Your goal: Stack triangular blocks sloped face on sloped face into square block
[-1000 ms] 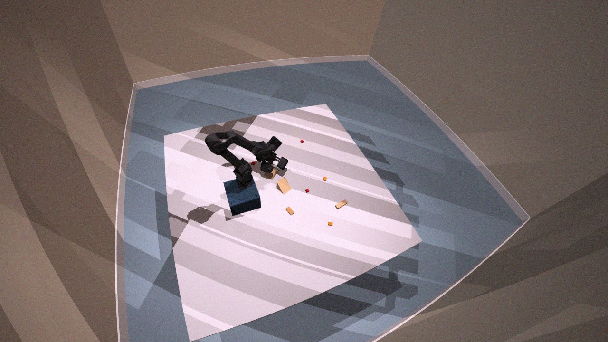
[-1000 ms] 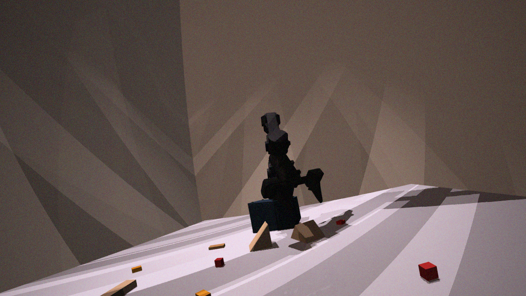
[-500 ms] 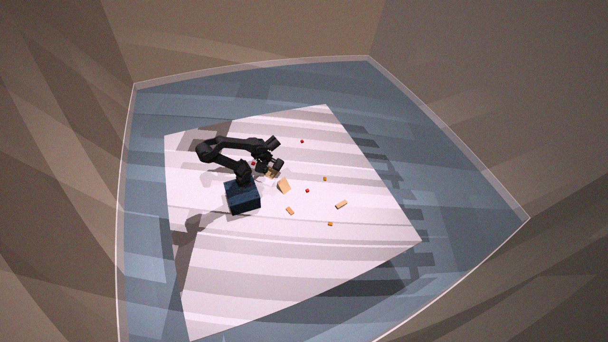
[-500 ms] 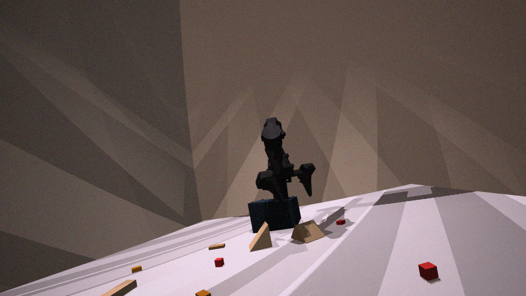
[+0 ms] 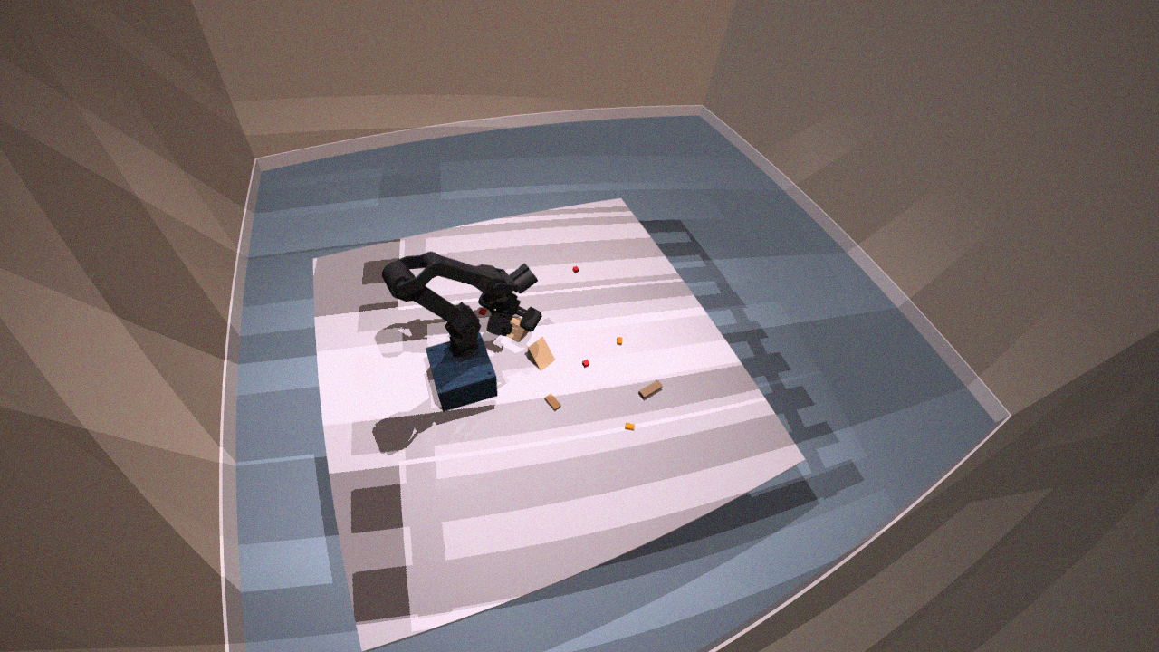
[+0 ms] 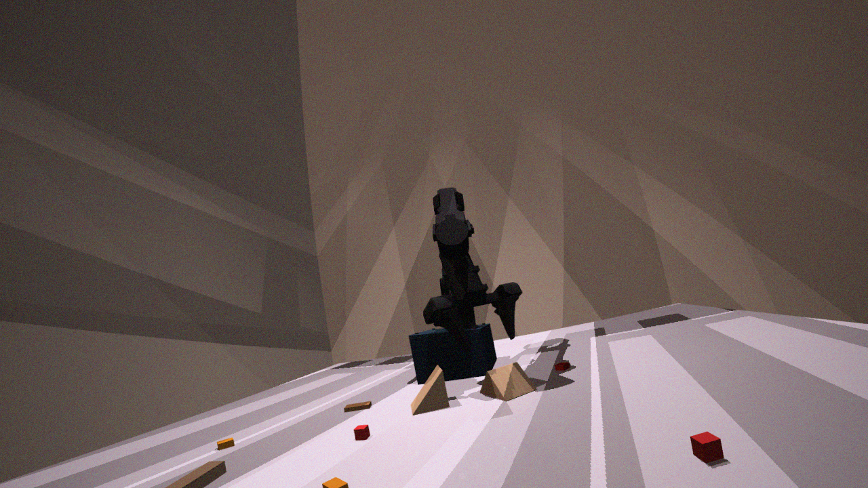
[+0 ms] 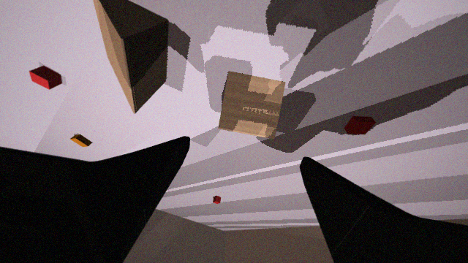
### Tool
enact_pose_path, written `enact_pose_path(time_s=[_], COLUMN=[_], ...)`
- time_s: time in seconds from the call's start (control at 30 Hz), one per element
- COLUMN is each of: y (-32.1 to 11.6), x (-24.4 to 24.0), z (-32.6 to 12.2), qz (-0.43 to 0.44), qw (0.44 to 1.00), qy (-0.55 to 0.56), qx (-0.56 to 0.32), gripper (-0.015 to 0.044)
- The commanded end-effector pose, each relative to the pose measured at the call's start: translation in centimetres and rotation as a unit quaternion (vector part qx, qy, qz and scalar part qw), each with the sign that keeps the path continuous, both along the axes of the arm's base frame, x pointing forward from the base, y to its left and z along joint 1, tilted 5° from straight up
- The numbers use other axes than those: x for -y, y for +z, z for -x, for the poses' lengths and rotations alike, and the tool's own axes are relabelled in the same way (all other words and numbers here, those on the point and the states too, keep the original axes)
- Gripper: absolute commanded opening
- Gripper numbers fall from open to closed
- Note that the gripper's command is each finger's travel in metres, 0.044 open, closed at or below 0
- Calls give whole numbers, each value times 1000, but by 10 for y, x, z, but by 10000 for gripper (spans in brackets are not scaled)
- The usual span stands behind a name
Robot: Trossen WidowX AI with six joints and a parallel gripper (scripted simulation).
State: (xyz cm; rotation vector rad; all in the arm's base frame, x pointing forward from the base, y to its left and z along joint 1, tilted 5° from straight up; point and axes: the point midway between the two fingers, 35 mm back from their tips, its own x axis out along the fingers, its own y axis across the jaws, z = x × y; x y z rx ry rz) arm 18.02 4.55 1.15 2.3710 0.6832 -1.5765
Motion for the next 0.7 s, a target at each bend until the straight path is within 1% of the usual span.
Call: enact_pose_path(time_s=[0.0,0.53,0.67], y=[-14,-67,-72], x=[-3,-17,-18], z=[-5,-17,-16], qz=[2,1,0], qw=[1000,1000,1000], qy=[-3,-8,-9], qx=[-6,-3,-3], gripper=[440,440,440])
